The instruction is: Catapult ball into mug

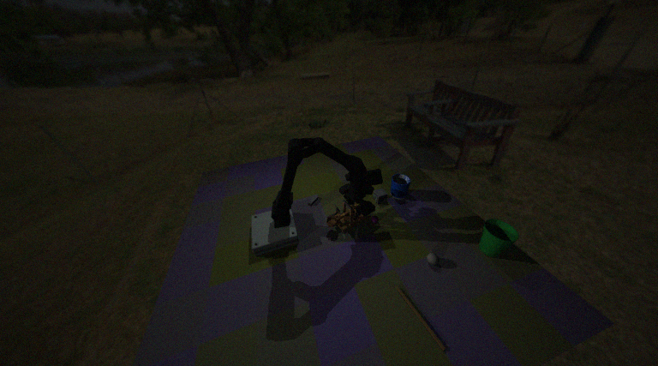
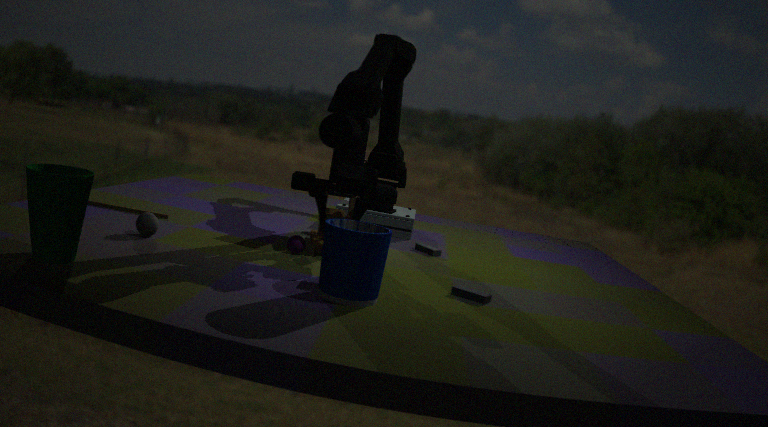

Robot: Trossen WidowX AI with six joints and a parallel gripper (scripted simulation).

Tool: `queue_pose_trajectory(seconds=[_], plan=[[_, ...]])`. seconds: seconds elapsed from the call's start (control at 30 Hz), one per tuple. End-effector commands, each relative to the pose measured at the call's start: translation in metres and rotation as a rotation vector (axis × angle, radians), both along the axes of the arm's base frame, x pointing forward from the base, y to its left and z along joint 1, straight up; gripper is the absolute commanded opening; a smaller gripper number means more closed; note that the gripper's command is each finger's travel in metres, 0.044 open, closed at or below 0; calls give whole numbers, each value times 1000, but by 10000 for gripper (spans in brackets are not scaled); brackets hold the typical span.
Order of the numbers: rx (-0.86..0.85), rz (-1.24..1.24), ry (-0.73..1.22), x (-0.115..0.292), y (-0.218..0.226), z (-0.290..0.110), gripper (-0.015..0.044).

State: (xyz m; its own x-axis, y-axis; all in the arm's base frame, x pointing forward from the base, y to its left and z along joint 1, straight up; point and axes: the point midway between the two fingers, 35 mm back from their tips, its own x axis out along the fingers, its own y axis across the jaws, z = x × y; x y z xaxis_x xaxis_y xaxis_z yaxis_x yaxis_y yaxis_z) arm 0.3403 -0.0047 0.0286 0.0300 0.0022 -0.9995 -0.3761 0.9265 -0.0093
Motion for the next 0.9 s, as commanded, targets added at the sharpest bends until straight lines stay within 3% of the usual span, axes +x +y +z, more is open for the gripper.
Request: queue_pose_trajectory(seconds=[0.0,0.2,0.27,0.43,0.53,0.57,0.87], plan=[[0,0,-2,0,0,1,236],[0,0,-2,1,0,4,394],[1,0,-2,3,0,25,440],[1,0,0,-2,0,98,440],[1,0,0,-3,0,100,440],[1,0,-5,1,0,82,440],[-2,-13,-1,-5,0,97,440]])
